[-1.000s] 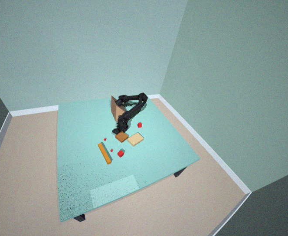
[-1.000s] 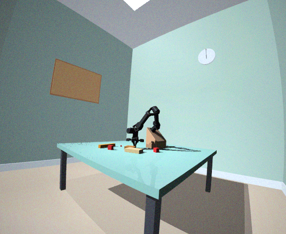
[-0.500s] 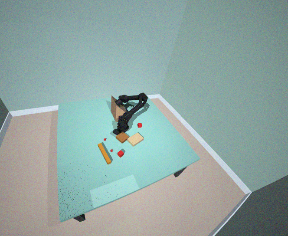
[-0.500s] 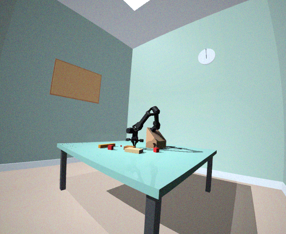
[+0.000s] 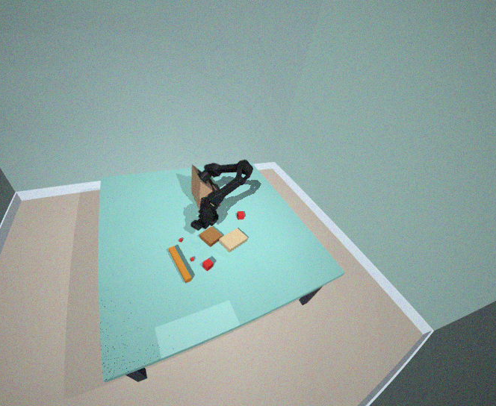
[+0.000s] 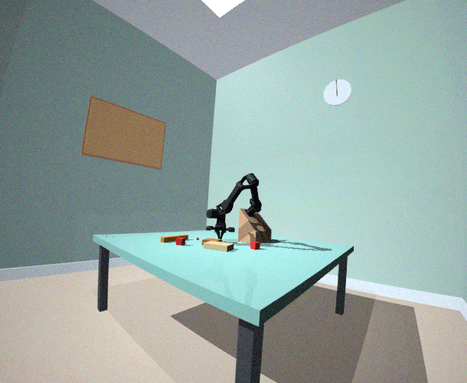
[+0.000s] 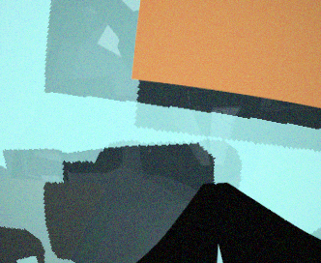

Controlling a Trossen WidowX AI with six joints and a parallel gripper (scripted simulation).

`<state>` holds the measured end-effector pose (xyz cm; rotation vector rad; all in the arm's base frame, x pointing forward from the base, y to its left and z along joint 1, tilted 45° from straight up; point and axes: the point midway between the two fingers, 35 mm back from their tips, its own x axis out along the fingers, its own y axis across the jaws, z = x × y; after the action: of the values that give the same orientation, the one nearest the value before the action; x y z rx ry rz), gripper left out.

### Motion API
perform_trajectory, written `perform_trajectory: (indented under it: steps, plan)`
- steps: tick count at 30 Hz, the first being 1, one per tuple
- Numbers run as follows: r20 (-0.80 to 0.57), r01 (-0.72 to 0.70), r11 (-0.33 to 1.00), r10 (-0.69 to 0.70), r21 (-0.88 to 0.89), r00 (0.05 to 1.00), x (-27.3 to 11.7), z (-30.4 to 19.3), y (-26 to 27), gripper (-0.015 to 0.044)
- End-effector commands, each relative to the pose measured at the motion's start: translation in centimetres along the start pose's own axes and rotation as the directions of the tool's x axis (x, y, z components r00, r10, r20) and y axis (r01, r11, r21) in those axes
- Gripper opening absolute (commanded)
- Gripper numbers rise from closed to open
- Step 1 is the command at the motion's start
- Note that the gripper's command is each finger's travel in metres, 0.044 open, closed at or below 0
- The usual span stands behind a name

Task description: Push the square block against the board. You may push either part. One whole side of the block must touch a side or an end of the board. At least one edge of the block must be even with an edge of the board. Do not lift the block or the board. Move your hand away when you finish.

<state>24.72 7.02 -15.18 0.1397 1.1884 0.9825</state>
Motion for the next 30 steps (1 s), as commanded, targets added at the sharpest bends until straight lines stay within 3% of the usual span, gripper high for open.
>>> perform_trajectory:
  steps: [1, 11, 16, 24, 30]
  plan:
    - [0.002, -0.001, 1.000, 0.001, 0.000, 1.000, 0.0, -0.8, 0.0, 0.0000]
    - [0.002, -0.003, 1.000, 0.003, 0.001, 1.000, -0.2, -1.6, 0.1, 0.0000]
    - [0.002, -0.001, 1.000, 0.001, -0.001, 1.000, -5.4, -1.7, 0.1, 0.0000]
    - [0.002, -0.001, 1.000, 0.001, 0.004, 1.000, -5.6, -1.7, 0.1, 0.0000]
    - [0.003, 0.000, 0.983, 0.000, 0.186, 1.000, -5.6, -1.0, -1.1, 0.0000]
